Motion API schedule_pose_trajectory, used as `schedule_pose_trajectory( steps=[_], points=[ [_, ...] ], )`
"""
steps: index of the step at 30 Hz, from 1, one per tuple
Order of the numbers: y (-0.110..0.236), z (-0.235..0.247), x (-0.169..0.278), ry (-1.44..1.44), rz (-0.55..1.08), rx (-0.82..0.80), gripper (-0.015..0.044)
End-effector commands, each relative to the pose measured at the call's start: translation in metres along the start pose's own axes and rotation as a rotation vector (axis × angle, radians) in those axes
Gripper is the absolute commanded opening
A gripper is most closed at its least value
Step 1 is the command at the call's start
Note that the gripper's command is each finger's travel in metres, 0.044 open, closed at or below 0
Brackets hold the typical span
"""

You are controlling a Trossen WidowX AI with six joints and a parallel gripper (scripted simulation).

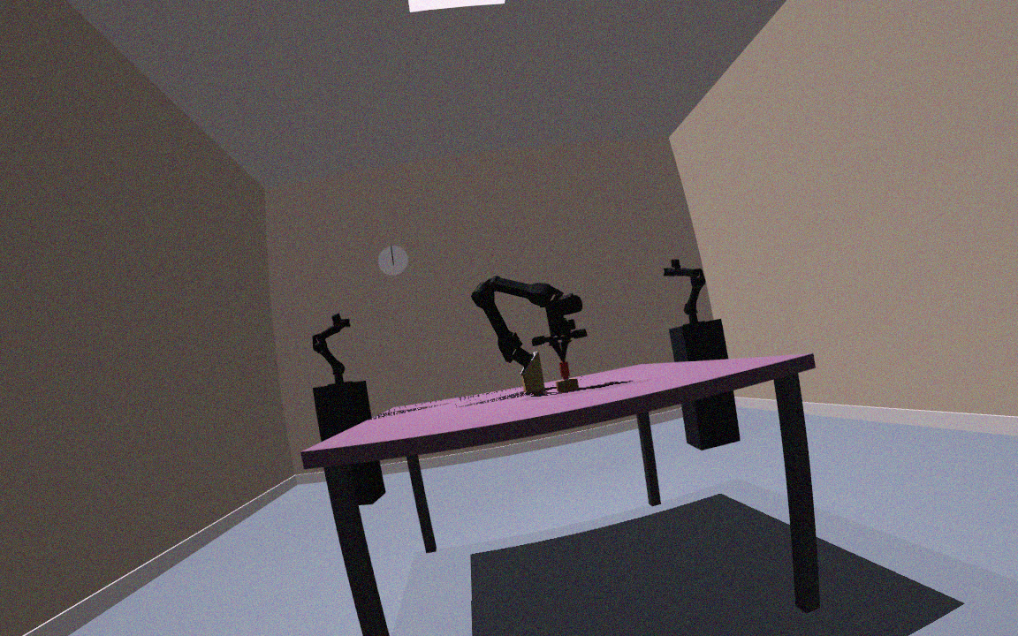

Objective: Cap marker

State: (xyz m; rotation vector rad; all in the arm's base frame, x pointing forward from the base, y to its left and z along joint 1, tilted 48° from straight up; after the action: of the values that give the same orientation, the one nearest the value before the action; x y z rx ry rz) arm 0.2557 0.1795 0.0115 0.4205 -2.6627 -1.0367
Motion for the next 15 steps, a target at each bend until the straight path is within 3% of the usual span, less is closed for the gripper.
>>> schedule_pose_trajectory(
  steps=[1, 7, 13, 15],
  points=[
    [0.010, 0.000, -0.002, -0.001, -0.002, -0.002, 0.0000],
    [0.088, 0.001, -0.001, 0.001, 0.001, -0.003, 0.0000],
    [0.090, 0.001, -0.001, 0.001, 0.001, -0.003, 0.0000],
    [0.090, 0.001, -0.001, 0.001, 0.001, -0.003, 0.0053]
  ],
)
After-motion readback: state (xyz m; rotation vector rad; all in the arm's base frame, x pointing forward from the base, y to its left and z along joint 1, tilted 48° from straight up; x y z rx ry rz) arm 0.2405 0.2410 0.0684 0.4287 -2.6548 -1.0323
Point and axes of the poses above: the point midway between the two fingers, 35 mm back from their tips, its own y axis back along the fingers, its own z axis across the jaws, x = y × z, the point moved 8 cm from there along y, back along the fingers, and after that the axes turned 13 degrees about y, right-handed, at the moved point
